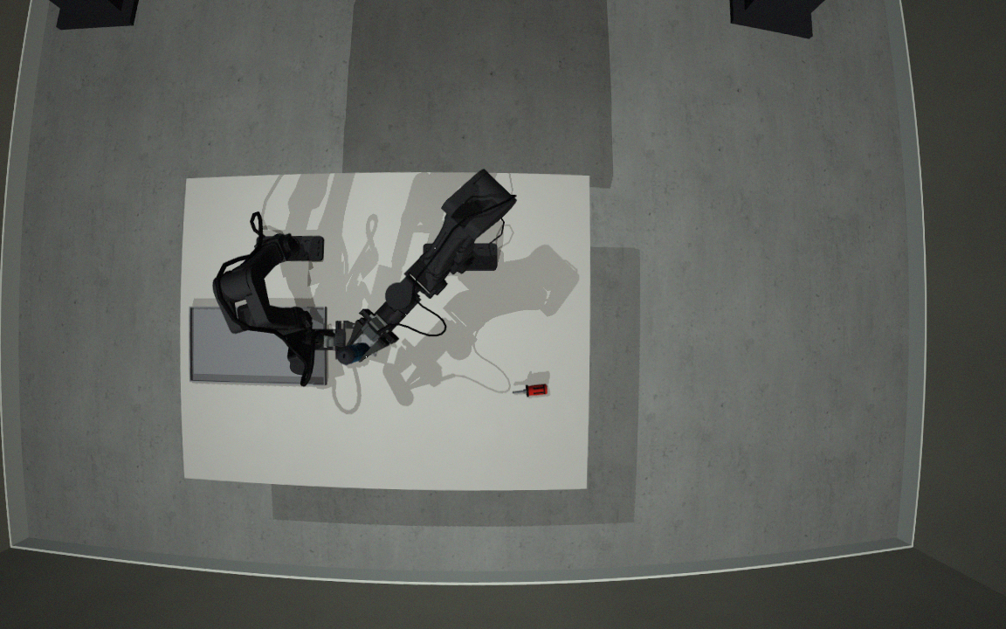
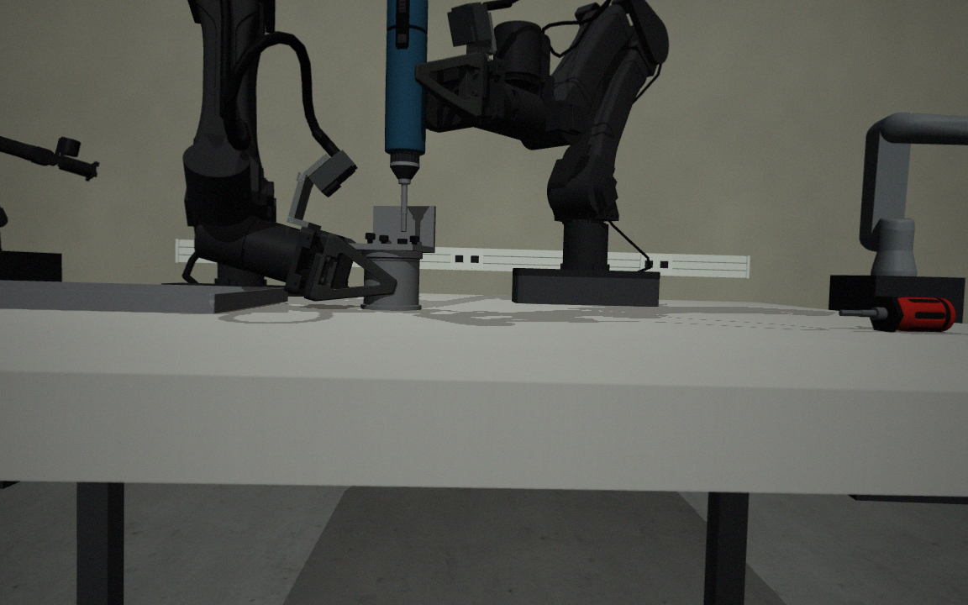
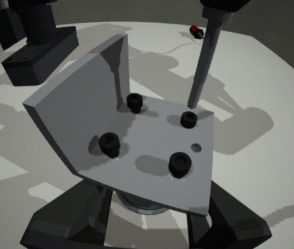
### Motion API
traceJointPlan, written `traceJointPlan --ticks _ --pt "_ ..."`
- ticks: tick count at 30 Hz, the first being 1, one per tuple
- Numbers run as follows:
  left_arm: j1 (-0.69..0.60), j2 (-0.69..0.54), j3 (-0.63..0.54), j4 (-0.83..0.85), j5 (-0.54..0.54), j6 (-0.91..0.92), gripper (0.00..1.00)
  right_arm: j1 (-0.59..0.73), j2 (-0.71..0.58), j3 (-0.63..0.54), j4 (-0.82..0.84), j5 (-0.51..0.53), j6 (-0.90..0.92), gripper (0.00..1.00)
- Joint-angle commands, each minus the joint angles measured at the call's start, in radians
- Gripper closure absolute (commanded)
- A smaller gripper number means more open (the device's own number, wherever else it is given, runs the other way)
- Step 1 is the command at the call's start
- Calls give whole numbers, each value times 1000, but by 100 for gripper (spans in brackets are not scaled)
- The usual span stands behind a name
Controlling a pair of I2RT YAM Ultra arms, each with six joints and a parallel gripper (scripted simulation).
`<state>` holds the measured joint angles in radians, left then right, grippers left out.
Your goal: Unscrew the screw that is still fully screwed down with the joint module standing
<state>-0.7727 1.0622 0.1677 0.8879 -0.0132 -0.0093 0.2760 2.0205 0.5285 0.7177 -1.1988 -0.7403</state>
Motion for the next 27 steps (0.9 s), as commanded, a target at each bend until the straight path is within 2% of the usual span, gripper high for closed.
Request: traceJointPlan --ticks 1,23,27 --pt "-4 -33 28 75 -9 -4 58 3 -5 1 1 -6 -1 41" --pt "-7 -31 29 79 -9 -4 58 3 -5 1 1 -6 -1 41" --pt "-8 6 28 81 -10 -4 58 3 -5 1 1 -6 -1 41"
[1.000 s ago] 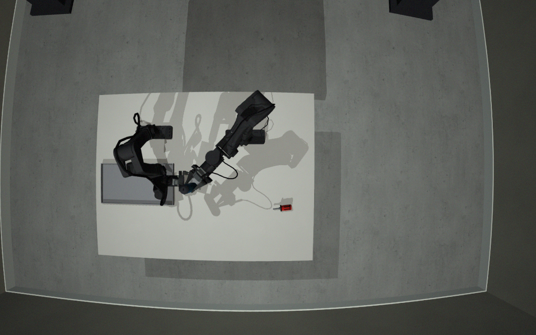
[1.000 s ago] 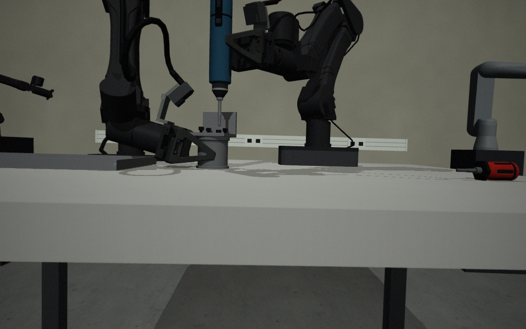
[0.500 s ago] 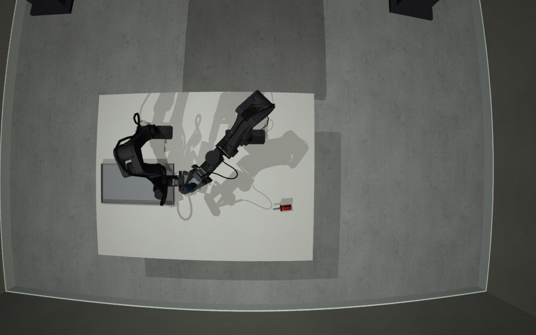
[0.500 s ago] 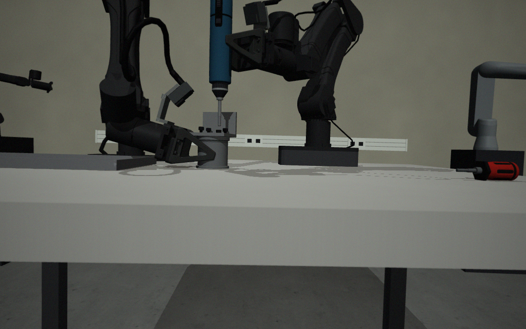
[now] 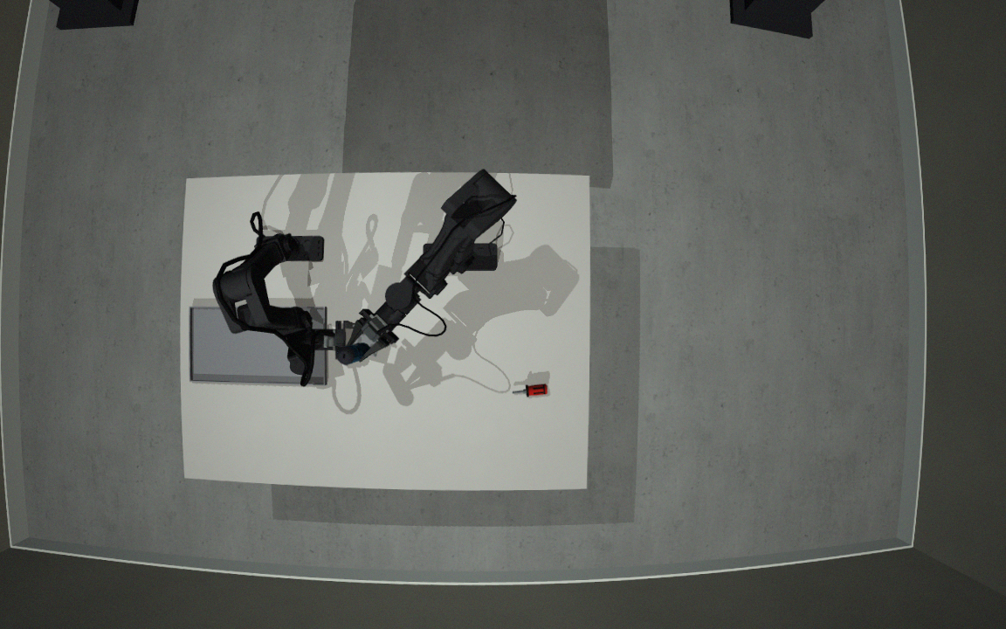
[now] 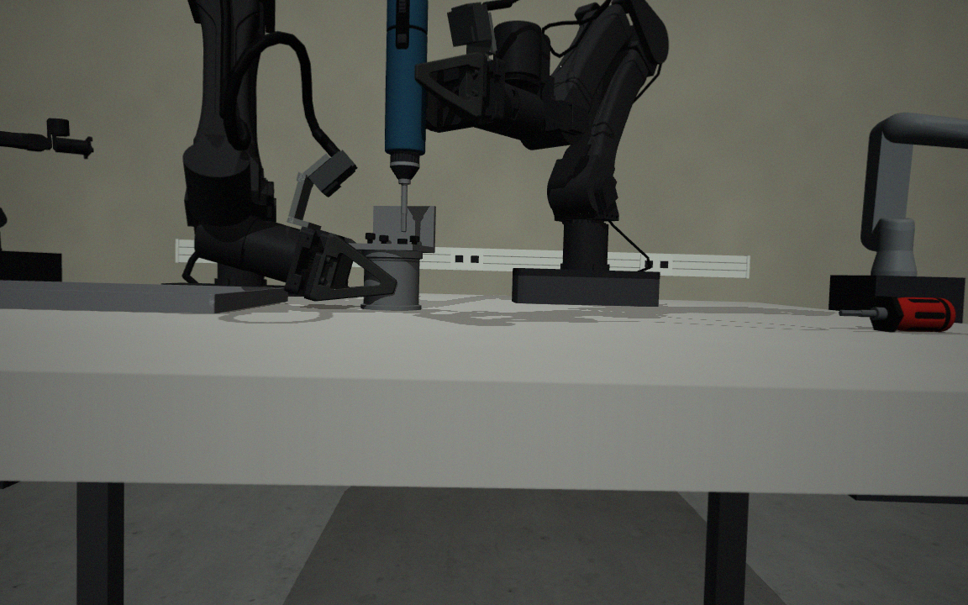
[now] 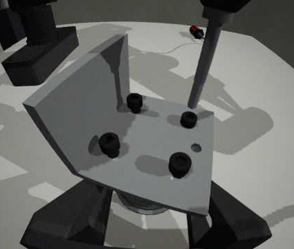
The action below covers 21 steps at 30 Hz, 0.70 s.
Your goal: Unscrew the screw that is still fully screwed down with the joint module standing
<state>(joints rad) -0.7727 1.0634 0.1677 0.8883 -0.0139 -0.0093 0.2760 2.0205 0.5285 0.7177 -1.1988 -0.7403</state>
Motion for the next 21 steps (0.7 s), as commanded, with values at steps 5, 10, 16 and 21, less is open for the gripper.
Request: traceJointPlan --ticks 5,10,16,21 --pt "-10 10 17 92 -10 -4 58 3 -5 1 1 -6 -1 41" --pt "-10 -8 12 99 -9 -4 58 3 -5 1 1 -6 -1 41" --pt "-12 15 -6 106 -10 -3 58 3 -5 1 1 -6 -1 41" --pt "-13 36 11 117 -11 -3 58 3 -5 1 1 -6 -1 41"
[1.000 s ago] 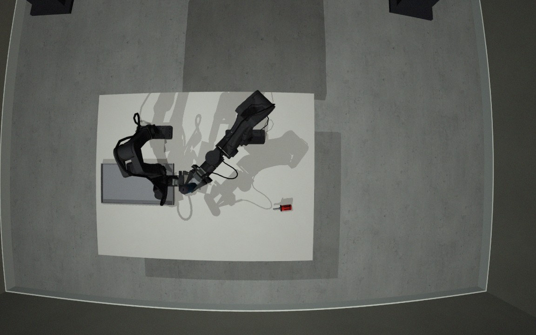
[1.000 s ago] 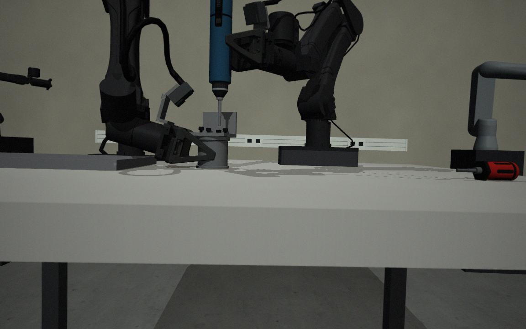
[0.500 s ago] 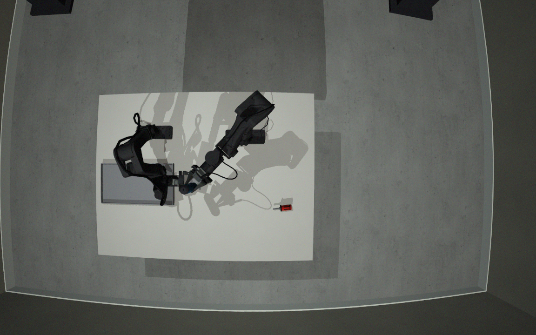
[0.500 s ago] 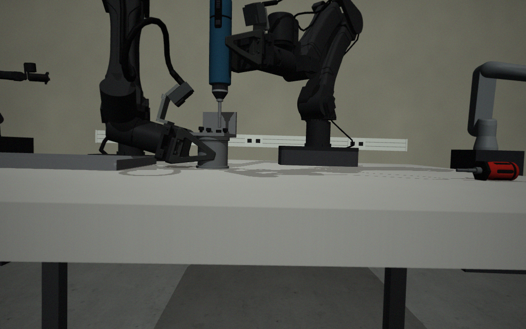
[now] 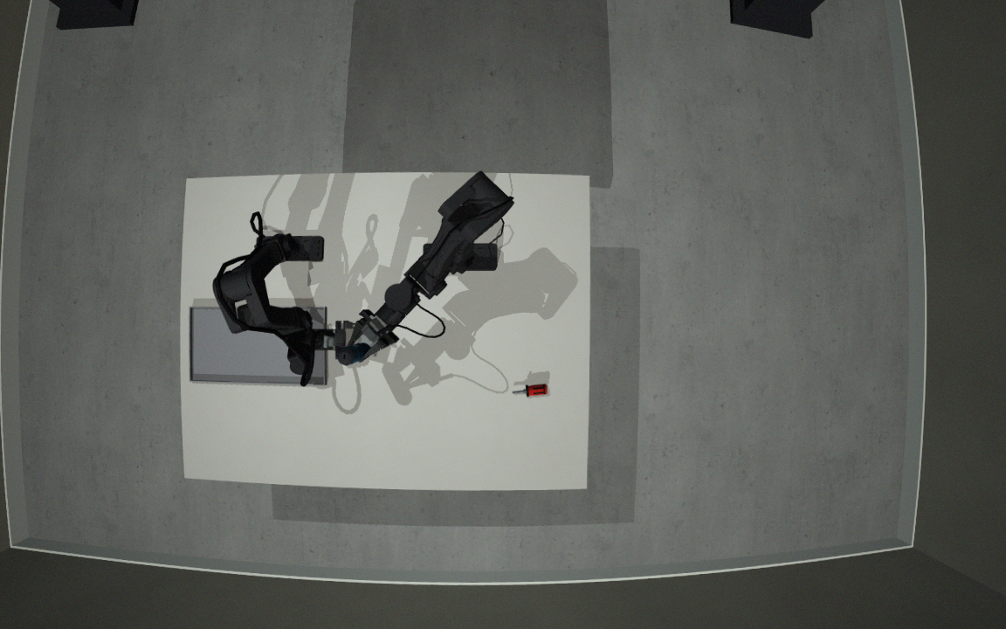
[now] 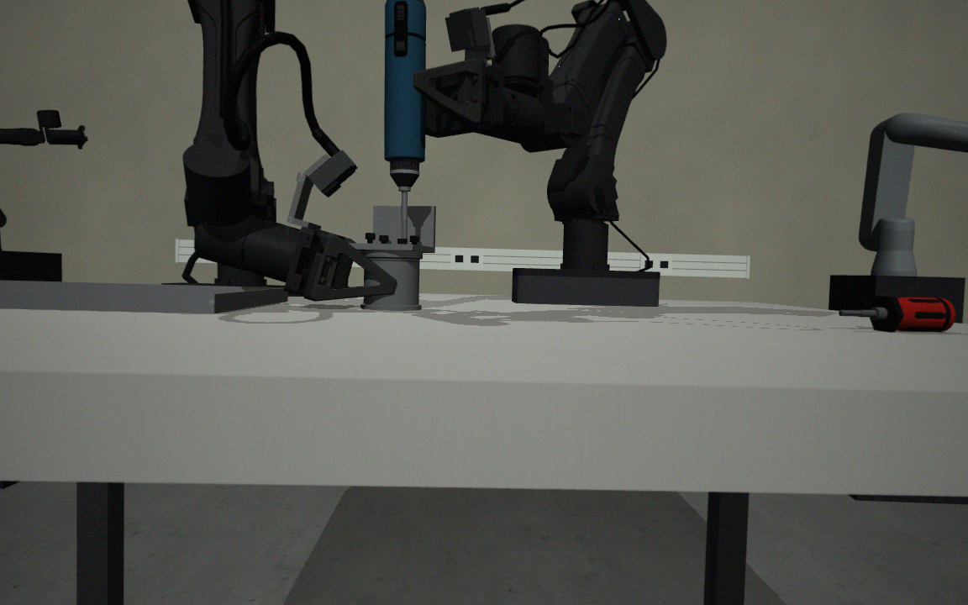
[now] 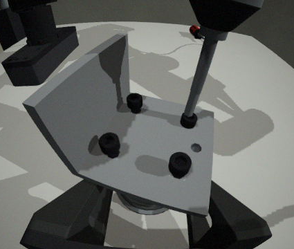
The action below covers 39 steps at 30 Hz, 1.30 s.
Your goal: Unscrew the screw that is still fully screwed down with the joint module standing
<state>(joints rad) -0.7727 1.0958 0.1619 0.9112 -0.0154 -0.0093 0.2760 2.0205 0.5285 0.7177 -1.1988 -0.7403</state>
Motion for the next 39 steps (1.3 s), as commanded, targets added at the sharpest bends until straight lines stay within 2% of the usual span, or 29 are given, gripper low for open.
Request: traceJointPlan --ticks 1,39 --pt "-13 -2 13 98 -9 -4 58 3 -5 1 1 -6 -1 41" --pt "-17 15 -10 138 -14 -2 58 3 -5 1 1 -6 -1 41"
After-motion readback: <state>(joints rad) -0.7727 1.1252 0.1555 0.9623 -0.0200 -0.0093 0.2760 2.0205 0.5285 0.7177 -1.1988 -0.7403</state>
